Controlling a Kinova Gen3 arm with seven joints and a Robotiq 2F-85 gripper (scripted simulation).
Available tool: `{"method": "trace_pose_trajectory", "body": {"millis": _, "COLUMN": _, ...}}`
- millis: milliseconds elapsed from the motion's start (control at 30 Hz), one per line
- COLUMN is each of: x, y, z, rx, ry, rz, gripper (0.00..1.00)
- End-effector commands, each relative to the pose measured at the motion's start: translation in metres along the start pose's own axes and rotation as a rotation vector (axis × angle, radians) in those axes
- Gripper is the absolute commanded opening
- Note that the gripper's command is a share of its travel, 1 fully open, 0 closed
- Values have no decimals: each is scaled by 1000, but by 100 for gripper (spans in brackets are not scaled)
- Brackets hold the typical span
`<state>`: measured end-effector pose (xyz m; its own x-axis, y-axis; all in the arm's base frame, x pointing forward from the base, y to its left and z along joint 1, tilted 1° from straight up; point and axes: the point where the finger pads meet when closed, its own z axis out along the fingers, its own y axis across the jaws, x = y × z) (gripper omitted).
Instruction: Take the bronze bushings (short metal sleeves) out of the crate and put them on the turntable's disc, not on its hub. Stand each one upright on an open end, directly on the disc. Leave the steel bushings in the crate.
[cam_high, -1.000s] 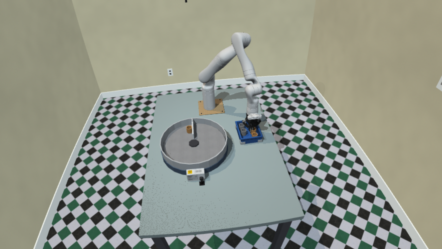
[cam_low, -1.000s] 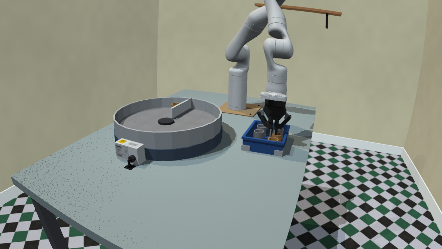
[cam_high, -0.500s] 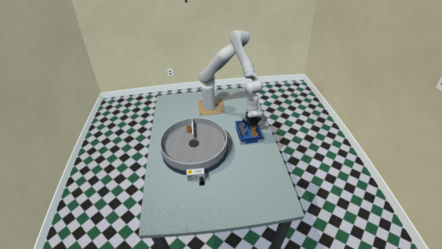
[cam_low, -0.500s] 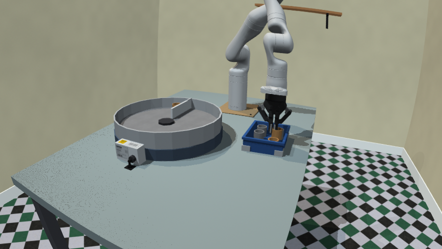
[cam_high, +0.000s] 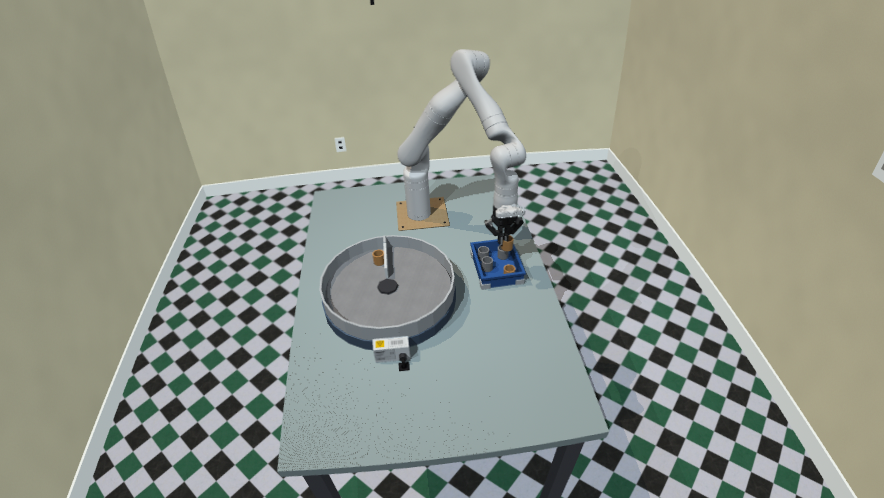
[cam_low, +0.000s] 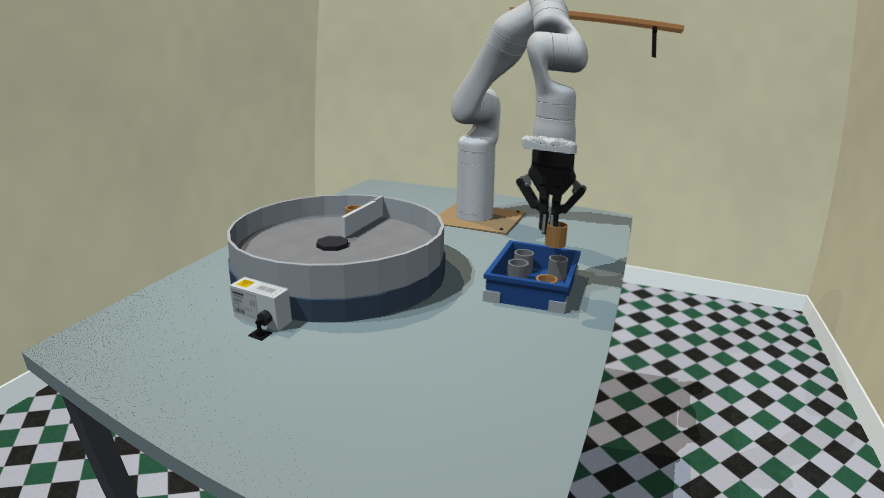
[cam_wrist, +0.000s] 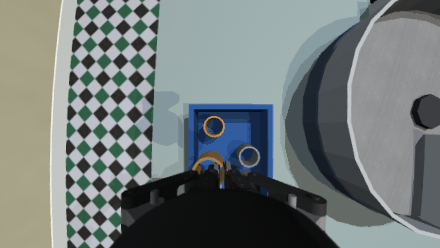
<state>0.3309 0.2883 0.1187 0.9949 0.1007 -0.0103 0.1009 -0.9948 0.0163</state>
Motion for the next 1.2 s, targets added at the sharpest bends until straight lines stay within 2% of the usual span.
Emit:
{"method": "trace_pose_trajectory", "body": {"millis": 0, "x": 1, "y": -4, "z": -13, "rx": 7, "ry": 10, "rz": -3, "gripper": 0}}
{"method": "trace_pose_trajectory", "body": {"millis": 200, "x": 1, "y": -4, "z": -32, "rx": 7, "ry": 10, "rz": -3, "gripper": 0}}
{"method": "trace_pose_trajectory", "body": {"millis": 367, "x": 0, "y": -4, "z": -39, "rx": 7, "ry": 10, "rz": -3, "gripper": 0}}
{"method": "trace_pose_trajectory", "body": {"millis": 1167, "x": -1, "y": -3, "z": -39, "rx": 5, "ry": 7, "rz": -2, "gripper": 0}}
